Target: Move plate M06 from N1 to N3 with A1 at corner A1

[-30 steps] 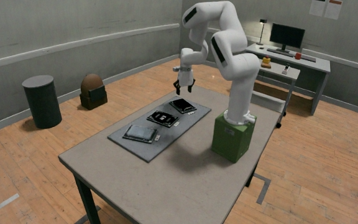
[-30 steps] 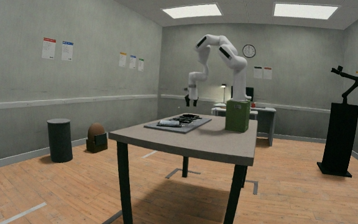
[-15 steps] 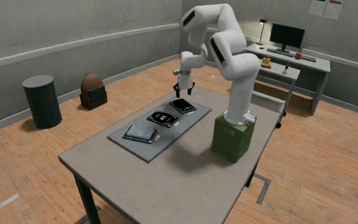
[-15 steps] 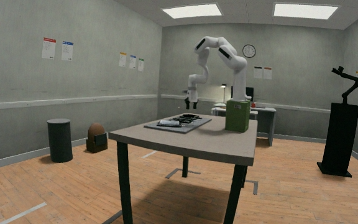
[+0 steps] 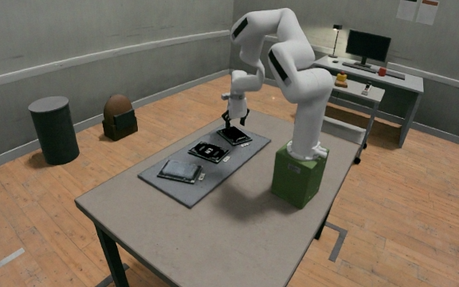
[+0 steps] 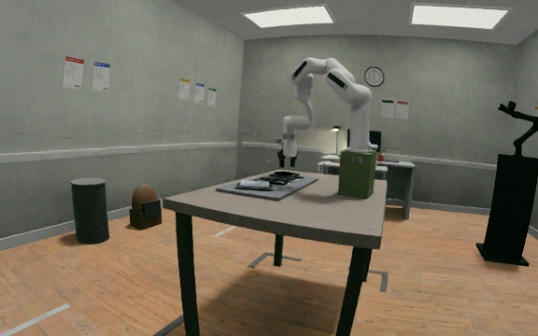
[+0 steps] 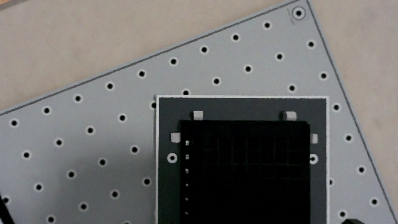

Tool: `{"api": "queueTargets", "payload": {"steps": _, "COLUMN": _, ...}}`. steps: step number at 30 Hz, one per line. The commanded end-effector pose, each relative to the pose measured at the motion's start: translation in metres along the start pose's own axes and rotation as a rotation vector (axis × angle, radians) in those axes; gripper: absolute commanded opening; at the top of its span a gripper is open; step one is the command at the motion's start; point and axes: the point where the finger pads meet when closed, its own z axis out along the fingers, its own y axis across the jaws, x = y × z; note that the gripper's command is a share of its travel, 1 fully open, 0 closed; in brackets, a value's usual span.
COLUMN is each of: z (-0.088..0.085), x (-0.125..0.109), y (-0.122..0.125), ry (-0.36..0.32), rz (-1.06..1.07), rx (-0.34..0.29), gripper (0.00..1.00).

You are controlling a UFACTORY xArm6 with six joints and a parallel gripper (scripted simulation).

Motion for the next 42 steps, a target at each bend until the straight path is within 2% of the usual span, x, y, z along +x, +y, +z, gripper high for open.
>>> {"api": "queueTargets", "payload": {"steps": 1, "z": 0.009, "x": 0.002, "y": 0.0, "ry": 0.004, "rz": 0.0, "rx": 0.0, "gripper": 1.0}}
{"api": "queueTargets", "payload": {"steps": 8, "z": 0.017, "x": 0.002, "y": 0.0, "ry": 0.004, "rz": 0.0, "rx": 0.0, "gripper": 1.0}}
{"api": "queueTargets", "payload": {"steps": 25, "z": 0.018, "x": 0.002, "y": 0.0, "ry": 0.004, "rz": 0.0, "rx": 0.0, "gripper": 1.0}}
{"api": "queueTargets", "payload": {"steps": 42, "z": 0.028, "x": 0.002, "y": 0.0, "ry": 0.004, "rz": 0.0, "rx": 0.0, "gripper": 1.0}}
